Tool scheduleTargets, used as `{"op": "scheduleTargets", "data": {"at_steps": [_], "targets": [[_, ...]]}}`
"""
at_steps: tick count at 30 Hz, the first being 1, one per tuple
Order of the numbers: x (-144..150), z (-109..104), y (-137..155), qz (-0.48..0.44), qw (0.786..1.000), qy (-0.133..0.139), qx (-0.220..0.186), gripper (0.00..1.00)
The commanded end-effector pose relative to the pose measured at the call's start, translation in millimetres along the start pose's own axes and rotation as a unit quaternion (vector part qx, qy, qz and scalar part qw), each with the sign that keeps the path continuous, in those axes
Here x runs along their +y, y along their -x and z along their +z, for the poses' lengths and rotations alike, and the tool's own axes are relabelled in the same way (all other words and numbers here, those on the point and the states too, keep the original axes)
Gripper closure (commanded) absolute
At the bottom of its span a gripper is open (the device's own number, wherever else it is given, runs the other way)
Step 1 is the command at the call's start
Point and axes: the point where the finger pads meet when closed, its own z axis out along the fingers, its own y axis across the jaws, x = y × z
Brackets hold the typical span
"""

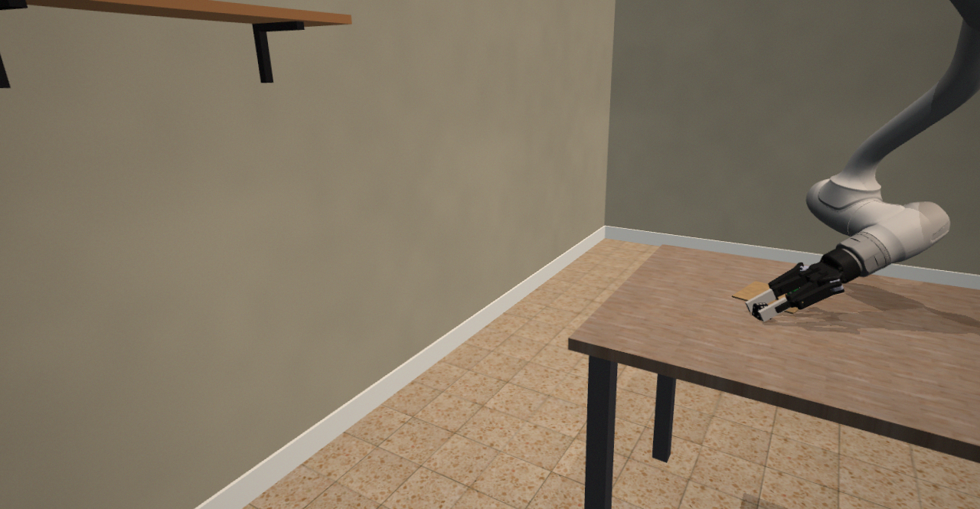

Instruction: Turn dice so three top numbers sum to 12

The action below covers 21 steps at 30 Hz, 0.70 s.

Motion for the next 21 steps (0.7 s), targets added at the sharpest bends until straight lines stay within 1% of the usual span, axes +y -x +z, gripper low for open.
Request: {"op": "scheduleTargets", "data": {"at_steps": [1, 10, 13, 17, 19, 21], "targets": [[0.0, 0.0, 0.1, 0.0, 1.0, 0.0, 0.0, 0.72], [0.0, -1.9, 0.1, 0.0, 1.0, 0.0, 0.0, 0.72], [0.0, -8.0, 0.1, 0.0, 1.0, 0.0, 0.0, 0.72], [0.0, -21.9, 0.1, 0.0, 1.0, 0.0, 0.0, 0.72], [0.0, -21.9, 0.1, 0.0, 1.0, 0.0, 0.0, 0.72], [0.0, -29.7, 0.1, 0.0, 1.0, 0.0, 0.0, 0.72]]}}
